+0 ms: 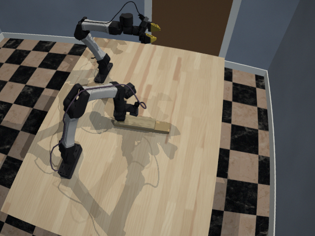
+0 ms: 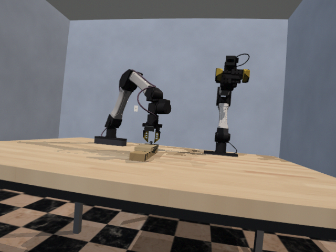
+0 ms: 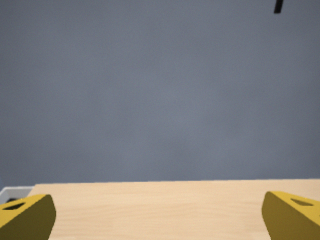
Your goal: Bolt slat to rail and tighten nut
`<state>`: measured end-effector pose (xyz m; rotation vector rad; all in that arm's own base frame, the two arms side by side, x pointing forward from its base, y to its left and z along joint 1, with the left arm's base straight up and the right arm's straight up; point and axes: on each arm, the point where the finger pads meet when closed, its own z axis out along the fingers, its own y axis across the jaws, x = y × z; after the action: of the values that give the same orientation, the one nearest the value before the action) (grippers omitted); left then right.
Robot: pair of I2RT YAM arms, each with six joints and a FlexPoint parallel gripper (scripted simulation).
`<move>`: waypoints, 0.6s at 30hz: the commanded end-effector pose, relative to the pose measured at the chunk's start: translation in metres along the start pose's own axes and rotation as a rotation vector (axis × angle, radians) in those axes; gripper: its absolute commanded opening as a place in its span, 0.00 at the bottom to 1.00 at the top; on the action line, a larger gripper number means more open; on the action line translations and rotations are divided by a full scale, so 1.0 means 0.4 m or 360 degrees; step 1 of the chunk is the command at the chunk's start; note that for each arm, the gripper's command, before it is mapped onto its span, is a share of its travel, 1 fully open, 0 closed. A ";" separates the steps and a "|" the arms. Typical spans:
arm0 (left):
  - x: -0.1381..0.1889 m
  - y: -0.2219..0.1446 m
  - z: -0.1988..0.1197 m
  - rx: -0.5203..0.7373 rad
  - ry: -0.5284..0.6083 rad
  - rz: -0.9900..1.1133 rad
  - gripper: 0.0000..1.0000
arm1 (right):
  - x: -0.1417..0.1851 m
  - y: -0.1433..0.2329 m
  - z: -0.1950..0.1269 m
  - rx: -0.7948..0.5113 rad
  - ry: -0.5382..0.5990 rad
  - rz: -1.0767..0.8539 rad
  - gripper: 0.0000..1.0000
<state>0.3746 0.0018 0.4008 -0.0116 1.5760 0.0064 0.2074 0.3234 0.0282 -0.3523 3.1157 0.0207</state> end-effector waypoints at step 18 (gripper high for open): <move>-0.019 -0.002 -0.005 0.0004 -0.0032 0.0003 1.00 | -0.006 0.008 -0.006 0.0004 0.0009 -0.2054 0.36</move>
<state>0.3746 0.0018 0.4008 -0.0116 1.5760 0.0064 0.2077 0.3227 0.0282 -1.8003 2.5610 0.0074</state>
